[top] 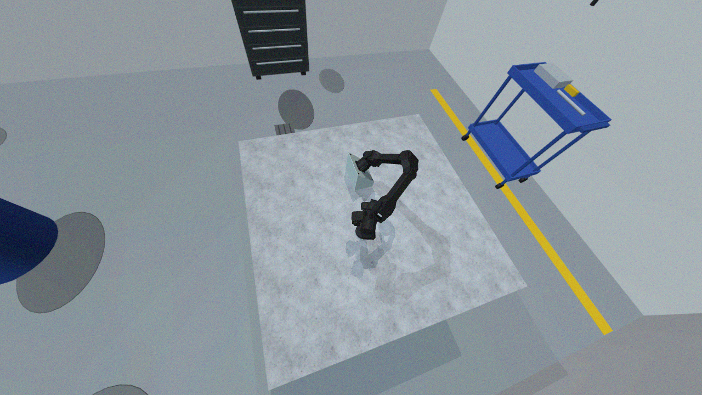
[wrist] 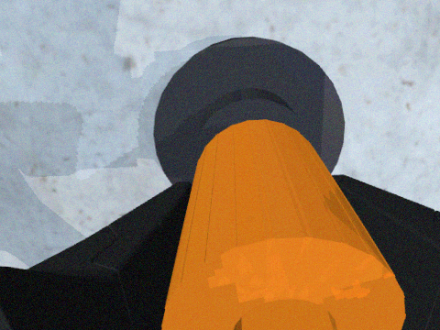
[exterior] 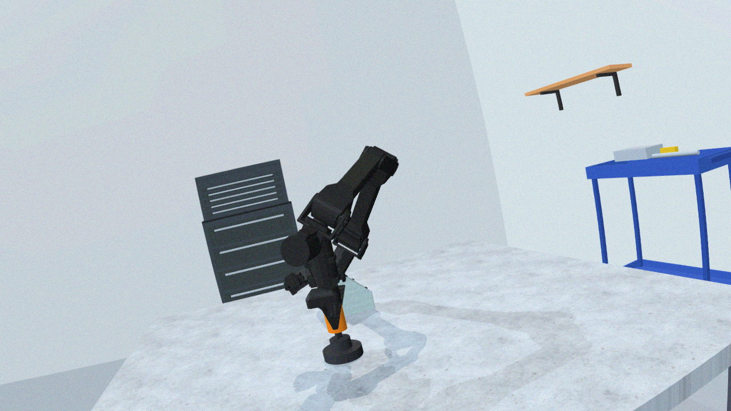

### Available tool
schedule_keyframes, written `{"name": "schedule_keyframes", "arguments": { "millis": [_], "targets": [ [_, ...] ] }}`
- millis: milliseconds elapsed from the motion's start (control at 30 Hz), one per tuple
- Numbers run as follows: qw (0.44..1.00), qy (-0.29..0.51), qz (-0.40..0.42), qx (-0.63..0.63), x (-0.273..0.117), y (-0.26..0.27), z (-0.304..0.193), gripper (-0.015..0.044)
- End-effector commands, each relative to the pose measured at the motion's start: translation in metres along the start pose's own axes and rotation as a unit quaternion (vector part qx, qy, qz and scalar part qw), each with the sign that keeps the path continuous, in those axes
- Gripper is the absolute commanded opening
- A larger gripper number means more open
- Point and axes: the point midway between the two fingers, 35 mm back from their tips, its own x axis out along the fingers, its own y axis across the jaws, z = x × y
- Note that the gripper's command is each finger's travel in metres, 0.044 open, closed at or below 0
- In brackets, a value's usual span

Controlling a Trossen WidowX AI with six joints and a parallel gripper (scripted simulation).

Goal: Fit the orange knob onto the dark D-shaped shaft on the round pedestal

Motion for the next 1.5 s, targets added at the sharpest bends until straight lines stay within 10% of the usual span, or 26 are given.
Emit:
{"name": "schedule_keyframes", "arguments": {
  "millis": [0,1467],
  "targets": [
    [0.998,0.001,0.004,0.059,-0.0044,-0.0015,-0.0019,0.0],
    [0.997,0.001,0.004,0.077,-0.0031,-0.0029,-0.0014,0.0]
  ]
}}
